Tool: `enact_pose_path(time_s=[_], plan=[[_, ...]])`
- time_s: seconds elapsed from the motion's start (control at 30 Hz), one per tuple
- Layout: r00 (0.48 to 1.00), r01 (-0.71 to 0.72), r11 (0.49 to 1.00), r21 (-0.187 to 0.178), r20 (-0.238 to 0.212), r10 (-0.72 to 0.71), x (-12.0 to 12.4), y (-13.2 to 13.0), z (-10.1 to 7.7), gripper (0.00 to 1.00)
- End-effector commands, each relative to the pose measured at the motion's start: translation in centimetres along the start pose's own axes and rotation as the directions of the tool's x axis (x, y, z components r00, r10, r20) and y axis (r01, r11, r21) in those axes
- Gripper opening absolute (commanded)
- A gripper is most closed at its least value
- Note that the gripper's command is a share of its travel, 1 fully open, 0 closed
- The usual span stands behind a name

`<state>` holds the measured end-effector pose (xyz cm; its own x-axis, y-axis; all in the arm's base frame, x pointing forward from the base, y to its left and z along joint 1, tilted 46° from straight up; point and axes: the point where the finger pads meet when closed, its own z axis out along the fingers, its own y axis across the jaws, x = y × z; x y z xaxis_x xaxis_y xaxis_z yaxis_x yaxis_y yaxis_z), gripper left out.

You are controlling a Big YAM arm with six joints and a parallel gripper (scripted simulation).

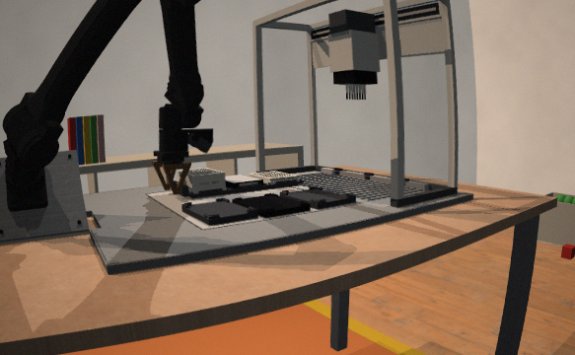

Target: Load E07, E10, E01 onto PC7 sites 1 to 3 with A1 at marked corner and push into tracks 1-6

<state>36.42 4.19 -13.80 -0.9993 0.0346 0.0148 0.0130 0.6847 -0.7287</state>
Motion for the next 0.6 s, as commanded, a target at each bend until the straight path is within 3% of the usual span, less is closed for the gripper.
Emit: enact_pose_path(time_s=[0.0,0.03,0.2,0.57], plan=[[0.998,-0.025,0.999,-0.025,0.057,0.026,-4.3,0.5,-0.5,0.8],[0.996,-0.06,0.998,-0.031,0.064,0.062,-4.5,0.3,-2.3,0.8],[0.996,-0.052,0.998,-0.035,0.076,0.055,-4.9,0.8,-2.3,0.8],[0.997,-0.055,0.998,-0.03,0.06,0.056,-6.0,0.2,-1.8,0.8]])
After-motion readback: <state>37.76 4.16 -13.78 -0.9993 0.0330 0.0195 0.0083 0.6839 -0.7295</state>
